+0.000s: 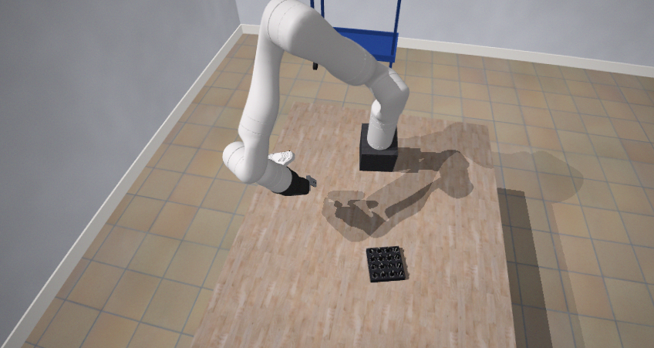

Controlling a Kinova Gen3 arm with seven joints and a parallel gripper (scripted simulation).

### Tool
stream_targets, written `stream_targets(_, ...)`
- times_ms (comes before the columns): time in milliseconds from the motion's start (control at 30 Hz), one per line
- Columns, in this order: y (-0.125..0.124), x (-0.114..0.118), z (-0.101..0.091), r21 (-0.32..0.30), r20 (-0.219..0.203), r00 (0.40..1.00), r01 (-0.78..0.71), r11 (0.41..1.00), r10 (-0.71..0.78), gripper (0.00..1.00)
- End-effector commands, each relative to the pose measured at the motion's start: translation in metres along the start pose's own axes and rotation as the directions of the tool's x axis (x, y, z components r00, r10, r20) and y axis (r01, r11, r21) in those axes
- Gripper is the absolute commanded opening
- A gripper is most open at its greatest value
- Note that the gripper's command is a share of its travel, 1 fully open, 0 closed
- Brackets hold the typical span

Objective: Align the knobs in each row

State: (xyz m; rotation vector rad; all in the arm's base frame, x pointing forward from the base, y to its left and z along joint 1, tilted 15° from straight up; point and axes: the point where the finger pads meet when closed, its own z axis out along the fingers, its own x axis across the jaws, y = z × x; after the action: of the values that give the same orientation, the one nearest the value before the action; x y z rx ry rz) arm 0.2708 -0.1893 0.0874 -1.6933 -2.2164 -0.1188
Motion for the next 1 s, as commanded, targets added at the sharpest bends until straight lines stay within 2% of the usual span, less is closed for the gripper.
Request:
stream_targets(0,0.002,-0.004,-0.003,-0.002,0.018,1.0,-0.006,1.0,0.006,1.0)
stream_targets(100,0.002,-0.004,-0.003,-0.002,0.018,1.0,-0.006,1.0,0.006,1.0)
stream_targets(133,0.011,-0.001,-0.008,-0.003,0.038,0.999,-0.019,1.0,0.019,1.0)
stream_targets(433,0.01,0.0,-0.007,0.0,0.035,0.999,-0.019,1.0,0.019,1.0)
stream_targets(467,0.02,0.002,-0.011,-0.003,0.055,0.998,-0.031,1.0,0.031,1.0)
stream_targets(767,0.019,0.003,-0.01,0.0,0.053,0.998,-0.031,1.0,0.031,1.0)
stream_targets(800,0.028,0.007,-0.015,-0.004,0.072,0.996,-0.043,0.999,0.043,1.0)
stream_targets(967,0.027,0.008,-0.014,-0.001,0.07,0.997,-0.043,0.999,0.043,1.0)
